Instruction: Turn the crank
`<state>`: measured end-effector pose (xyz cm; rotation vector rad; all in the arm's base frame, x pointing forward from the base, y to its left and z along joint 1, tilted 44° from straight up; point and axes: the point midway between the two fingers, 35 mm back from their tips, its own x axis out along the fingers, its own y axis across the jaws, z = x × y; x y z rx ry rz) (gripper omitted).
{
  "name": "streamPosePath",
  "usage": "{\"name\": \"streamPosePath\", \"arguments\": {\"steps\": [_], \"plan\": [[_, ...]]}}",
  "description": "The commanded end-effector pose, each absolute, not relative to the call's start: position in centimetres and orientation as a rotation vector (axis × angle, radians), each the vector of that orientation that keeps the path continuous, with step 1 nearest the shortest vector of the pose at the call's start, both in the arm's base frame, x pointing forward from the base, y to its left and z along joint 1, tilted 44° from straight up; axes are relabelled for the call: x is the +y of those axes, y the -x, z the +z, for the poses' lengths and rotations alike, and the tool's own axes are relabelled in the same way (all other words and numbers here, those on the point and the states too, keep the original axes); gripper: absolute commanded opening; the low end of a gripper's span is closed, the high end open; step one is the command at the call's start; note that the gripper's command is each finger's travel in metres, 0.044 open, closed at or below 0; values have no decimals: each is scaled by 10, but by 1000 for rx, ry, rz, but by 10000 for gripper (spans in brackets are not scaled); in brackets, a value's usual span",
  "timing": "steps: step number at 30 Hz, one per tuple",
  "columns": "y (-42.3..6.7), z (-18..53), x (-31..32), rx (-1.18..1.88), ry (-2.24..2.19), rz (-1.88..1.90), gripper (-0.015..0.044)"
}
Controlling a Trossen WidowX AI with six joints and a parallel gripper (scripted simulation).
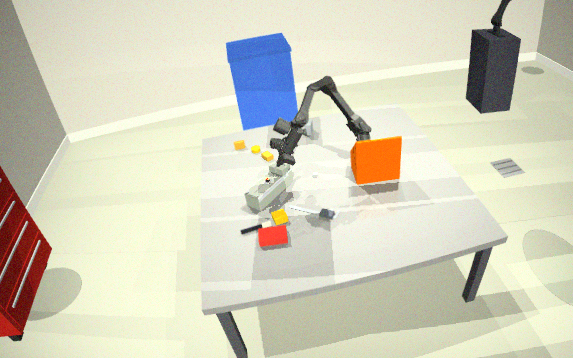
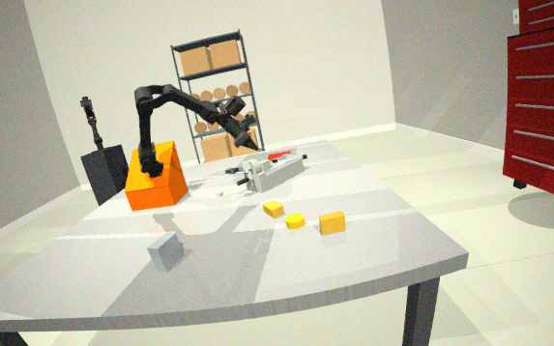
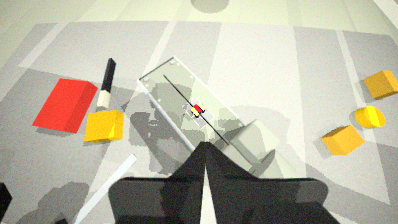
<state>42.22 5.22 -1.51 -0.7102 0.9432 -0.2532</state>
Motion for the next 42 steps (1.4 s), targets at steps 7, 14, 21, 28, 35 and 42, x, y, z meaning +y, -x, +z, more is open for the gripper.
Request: {"name": "streamPosePath", "arguments": {"steps": [7,14,21,28,35,42], "plan": [[-422,-15,52,943,710,-253,184],[-422,-15,52,943,710,-253,368],[-422,-15,52,943,710,-253,361],[-422,-15,52,943,710,-253,177],[-422,-15,52,943,710,-253,0],[-422,-15,52,943,710,-253,0]]}}
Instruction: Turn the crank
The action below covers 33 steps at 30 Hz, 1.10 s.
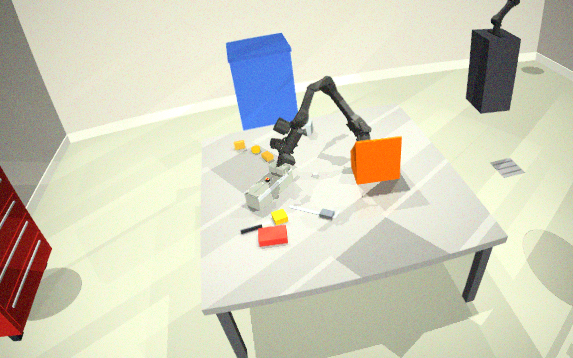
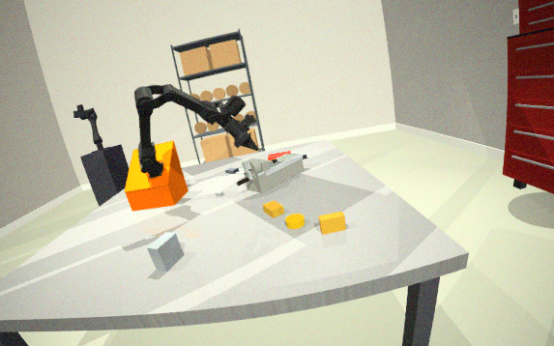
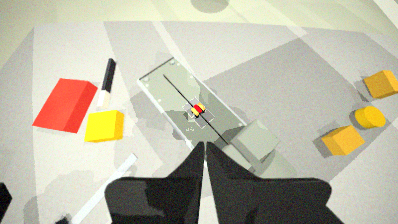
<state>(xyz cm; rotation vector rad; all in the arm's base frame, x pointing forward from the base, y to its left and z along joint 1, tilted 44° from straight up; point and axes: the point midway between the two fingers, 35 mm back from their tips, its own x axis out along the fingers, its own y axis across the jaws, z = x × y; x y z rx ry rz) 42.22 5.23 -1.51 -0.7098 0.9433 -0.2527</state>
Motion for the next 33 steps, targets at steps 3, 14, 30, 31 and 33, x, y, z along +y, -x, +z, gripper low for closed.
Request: {"name": "streamPosePath", "arguments": {"steps": [3,14,30,31,33], "plan": [[-422,-15,52,943,710,-253,0],[-422,-15,52,943,710,-253,0],[-422,-15,52,943,710,-253,420],[-422,-15,52,943,710,-253,440],[-422,-15,52,943,710,-253,414]]}}
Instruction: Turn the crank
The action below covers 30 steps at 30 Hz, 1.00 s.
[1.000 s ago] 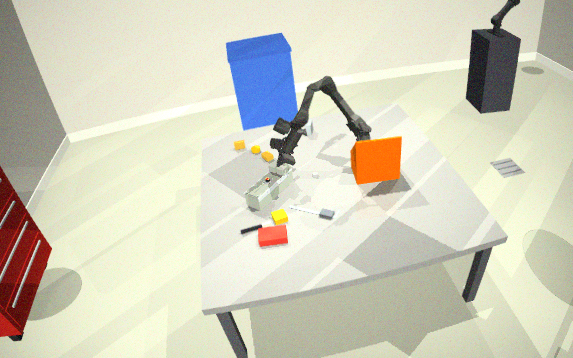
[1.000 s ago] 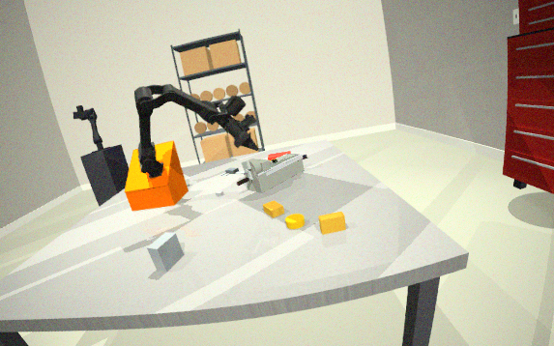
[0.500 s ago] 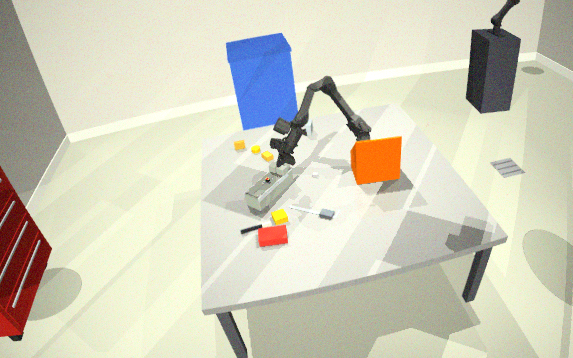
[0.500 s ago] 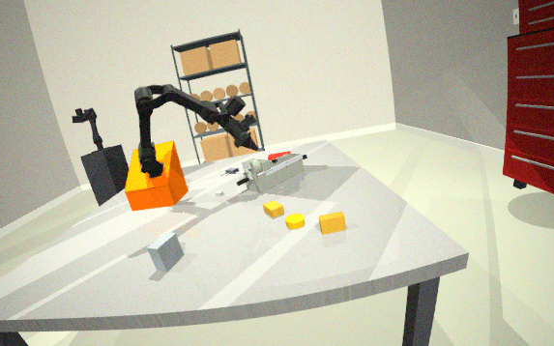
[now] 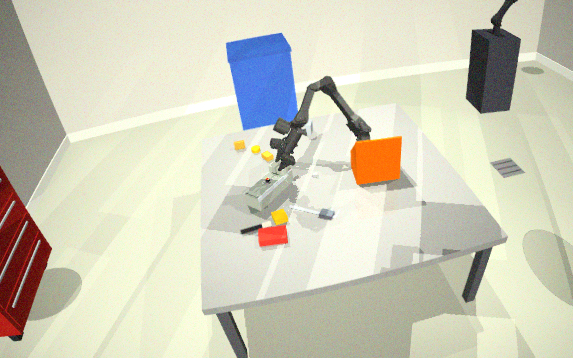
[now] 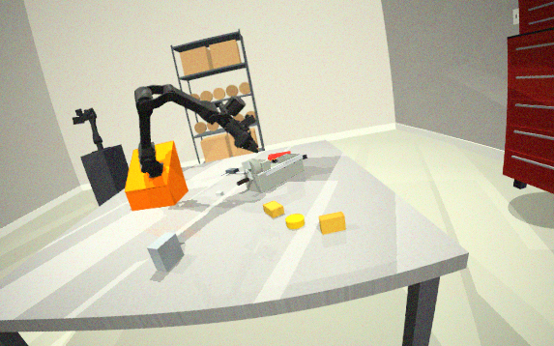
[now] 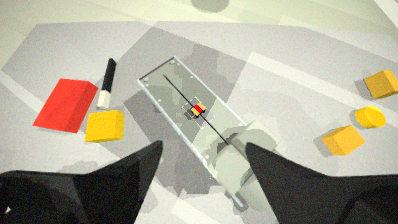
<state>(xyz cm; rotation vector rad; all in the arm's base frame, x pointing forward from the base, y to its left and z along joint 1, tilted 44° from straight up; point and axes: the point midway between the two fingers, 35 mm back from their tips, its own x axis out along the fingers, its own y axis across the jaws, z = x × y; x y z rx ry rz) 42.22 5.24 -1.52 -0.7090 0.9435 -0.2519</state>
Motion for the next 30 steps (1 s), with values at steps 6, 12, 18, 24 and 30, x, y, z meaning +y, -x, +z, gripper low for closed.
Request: {"name": "streamPosePath", "arguments": {"steps": [6,12,18,24,30], "plan": [[-422,-15,52,943,710,-253,256],[-422,-15,52,943,710,-253,99],[-422,-15,52,943,710,-253,0],[-422,-15,52,943,710,-253,0],[-422,-15,52,943,709,-252,0]]}}
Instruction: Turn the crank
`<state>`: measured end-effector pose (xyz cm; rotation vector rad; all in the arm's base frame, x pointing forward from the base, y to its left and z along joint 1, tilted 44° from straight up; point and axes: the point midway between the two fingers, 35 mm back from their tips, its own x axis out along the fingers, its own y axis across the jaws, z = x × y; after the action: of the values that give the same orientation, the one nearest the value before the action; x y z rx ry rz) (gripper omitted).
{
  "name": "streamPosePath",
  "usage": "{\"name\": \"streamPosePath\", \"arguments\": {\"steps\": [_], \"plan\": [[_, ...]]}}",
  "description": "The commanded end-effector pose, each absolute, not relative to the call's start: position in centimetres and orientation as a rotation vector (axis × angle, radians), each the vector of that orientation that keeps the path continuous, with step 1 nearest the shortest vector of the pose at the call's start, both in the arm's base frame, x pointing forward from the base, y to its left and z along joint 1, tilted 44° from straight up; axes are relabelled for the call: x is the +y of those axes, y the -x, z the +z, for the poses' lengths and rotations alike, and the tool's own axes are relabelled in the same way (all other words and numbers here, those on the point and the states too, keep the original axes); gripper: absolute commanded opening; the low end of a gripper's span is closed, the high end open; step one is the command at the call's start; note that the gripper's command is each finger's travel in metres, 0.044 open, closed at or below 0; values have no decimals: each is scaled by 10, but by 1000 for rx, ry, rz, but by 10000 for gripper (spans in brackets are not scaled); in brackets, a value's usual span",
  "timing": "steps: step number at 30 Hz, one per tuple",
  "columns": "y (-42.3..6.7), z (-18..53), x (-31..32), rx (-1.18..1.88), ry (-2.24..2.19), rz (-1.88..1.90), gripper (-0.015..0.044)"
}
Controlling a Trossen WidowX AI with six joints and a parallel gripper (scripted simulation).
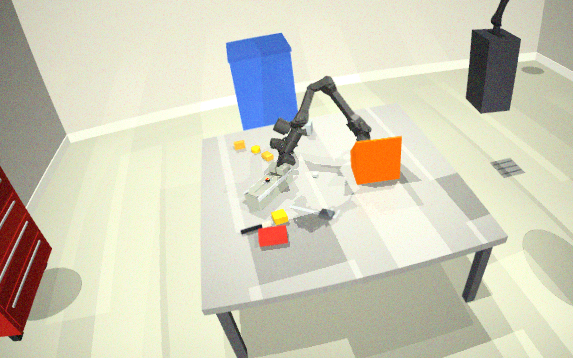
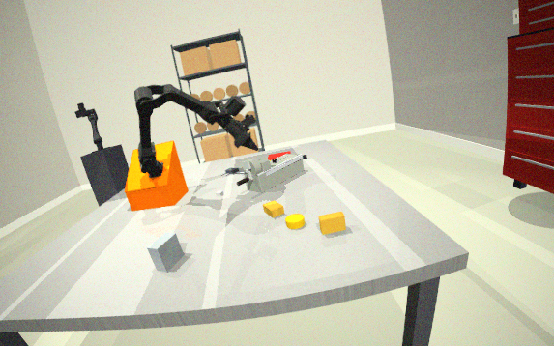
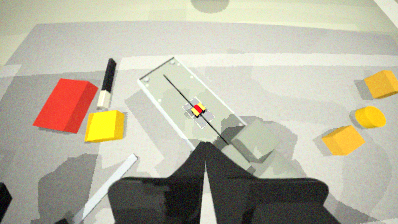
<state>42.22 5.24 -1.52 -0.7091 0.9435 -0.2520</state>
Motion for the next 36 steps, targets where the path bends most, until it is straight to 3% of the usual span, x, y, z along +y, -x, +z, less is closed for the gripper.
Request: {"name": "streamPosePath", "arguments": {"steps": [1,7,24,25,36], "plan": [[-422,-15,52,943,709,-252,0],[-422,-15,52,943,709,-252,0],[-422,-15,52,943,709,-252,440],[-422,-15,52,943,709,-252,440],[-422,-15,52,943,709,-252,151]]}}
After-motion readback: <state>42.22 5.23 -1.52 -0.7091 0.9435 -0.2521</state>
